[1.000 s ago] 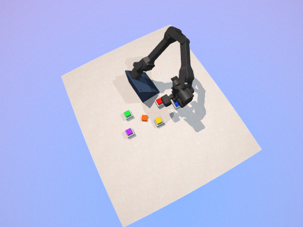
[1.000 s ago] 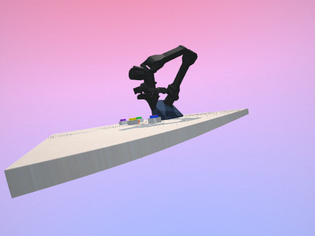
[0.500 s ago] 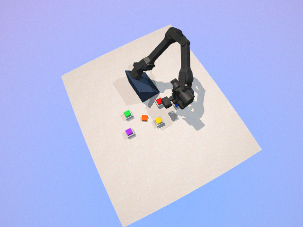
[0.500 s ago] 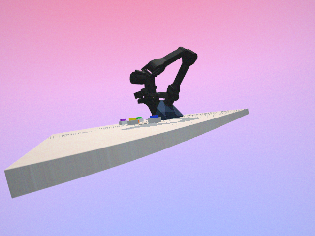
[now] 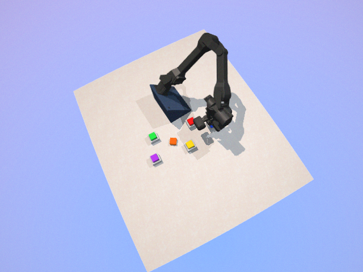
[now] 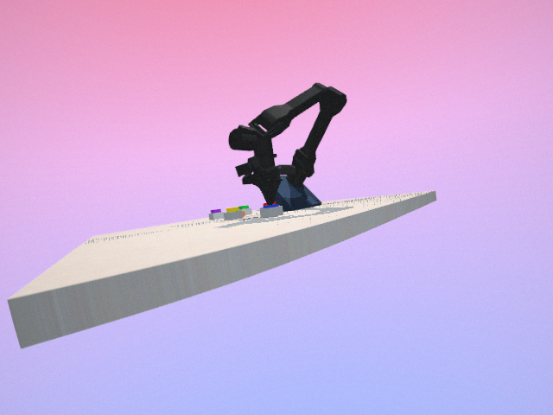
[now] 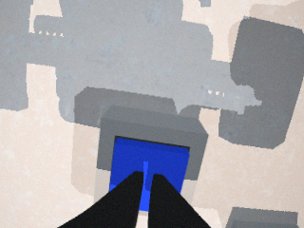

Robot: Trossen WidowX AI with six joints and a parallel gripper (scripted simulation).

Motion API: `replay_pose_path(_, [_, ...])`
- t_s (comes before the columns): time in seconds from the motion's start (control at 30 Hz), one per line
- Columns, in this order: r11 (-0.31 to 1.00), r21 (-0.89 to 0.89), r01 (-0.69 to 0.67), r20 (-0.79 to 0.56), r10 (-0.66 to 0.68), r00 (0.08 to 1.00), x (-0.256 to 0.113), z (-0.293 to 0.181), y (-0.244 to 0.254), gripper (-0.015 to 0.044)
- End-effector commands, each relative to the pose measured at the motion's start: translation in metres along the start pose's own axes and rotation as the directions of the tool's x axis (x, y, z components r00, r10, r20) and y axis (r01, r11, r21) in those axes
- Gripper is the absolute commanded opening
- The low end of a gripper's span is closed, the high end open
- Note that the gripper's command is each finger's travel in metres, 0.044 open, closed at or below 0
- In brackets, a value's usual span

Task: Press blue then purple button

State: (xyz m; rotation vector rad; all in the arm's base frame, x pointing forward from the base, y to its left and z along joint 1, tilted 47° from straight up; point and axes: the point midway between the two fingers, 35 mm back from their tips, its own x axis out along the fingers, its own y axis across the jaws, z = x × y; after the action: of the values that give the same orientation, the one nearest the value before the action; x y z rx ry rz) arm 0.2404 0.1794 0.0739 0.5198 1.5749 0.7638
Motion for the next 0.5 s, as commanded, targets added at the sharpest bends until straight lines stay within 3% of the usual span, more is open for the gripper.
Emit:
replay_pose_path(0.0, [1.000,0.005,-0.004,-0.001,0.004,1.000,0.001,0.000,0.000,0.0020])
replay_pose_path(0.2, [1.000,0.000,0.000,0.000,0.000,1.000,-0.002,0.000,0.000,0.0020])
replay_pose_path(0.3, [1.000,0.005,-0.001,-0.001,0.001,1.000,-0.029,0.000,0.000,0.0020])
replay_pose_path(0.47, [1.000,0.005,0.001,-0.001,-0.001,1.000,-0.042,0.001,-0.001,0.0020])
